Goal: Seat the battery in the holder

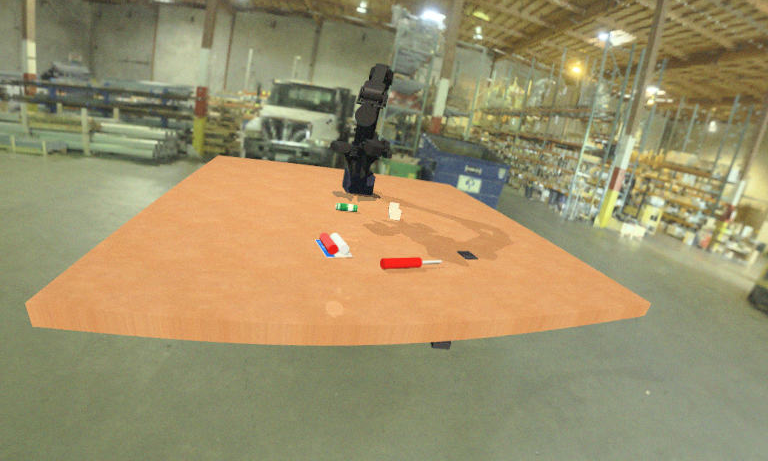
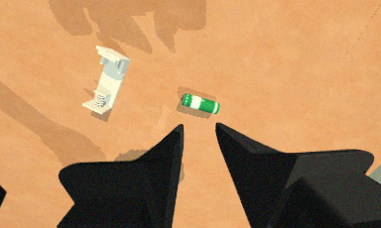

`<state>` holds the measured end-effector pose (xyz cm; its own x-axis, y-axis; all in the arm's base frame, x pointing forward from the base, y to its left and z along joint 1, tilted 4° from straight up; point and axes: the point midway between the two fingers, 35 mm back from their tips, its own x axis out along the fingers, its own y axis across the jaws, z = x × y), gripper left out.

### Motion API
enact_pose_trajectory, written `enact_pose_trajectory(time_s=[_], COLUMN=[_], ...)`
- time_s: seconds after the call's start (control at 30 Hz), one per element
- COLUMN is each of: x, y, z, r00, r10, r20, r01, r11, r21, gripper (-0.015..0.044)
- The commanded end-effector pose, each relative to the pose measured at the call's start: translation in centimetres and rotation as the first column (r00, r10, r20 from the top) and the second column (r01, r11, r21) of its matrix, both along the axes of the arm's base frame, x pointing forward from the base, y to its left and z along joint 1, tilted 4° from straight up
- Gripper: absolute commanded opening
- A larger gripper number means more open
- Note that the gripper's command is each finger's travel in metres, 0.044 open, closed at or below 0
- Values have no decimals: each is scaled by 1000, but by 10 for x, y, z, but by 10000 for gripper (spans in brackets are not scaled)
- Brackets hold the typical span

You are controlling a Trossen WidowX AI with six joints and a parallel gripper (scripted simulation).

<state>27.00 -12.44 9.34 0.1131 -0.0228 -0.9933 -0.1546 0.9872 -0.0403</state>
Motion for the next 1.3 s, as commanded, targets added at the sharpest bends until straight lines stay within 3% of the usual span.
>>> enact_pose_trajectory(time_s=[0.0, 0.17, 0.3, 1.27], x=[0, 0, -1, 1], y=[-6, -12, -15, -16], z=[-25, -44, -56, -67], r00=[896, 606, 343, 329], r10=[444, 793, 935, 940], r20=[-31, -64, -92, -93], r01=[-445, -796, -938, -943], r11=[895, 602, 337, 323], r21=[-34, -65, -77, -77], gripper=[234, 234, 234, 234])
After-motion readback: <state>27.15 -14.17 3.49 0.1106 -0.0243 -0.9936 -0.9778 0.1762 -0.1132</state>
